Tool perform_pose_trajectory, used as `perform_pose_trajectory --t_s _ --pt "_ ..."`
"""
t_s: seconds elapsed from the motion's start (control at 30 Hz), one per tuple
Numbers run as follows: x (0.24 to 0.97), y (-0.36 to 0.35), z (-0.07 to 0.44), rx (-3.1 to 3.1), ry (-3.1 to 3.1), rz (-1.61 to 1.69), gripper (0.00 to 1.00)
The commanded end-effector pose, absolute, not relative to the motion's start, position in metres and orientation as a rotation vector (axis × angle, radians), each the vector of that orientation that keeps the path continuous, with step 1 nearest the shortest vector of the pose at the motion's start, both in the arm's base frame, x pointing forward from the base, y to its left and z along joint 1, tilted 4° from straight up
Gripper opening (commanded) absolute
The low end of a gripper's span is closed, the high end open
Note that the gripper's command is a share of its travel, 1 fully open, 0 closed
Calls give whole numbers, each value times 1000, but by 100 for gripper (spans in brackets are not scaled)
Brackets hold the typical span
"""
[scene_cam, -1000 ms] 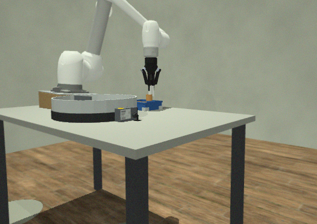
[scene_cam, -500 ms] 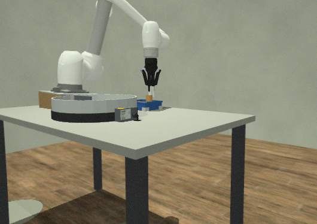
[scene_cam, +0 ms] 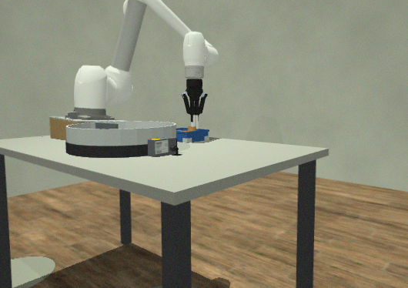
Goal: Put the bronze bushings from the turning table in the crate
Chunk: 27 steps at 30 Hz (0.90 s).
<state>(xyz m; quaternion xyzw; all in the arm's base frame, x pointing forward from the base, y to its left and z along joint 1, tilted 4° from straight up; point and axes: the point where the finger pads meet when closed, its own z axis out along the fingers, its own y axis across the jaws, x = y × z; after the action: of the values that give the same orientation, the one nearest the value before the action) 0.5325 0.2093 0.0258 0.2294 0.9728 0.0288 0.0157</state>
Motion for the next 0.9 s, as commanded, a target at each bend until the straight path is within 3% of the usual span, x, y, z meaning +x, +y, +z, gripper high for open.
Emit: perform_pose_trajectory --t_s 0.0,0.87 --pt "532 211 15 720 3026 93 0" --pt "532 212 5 720 3026 93 0"
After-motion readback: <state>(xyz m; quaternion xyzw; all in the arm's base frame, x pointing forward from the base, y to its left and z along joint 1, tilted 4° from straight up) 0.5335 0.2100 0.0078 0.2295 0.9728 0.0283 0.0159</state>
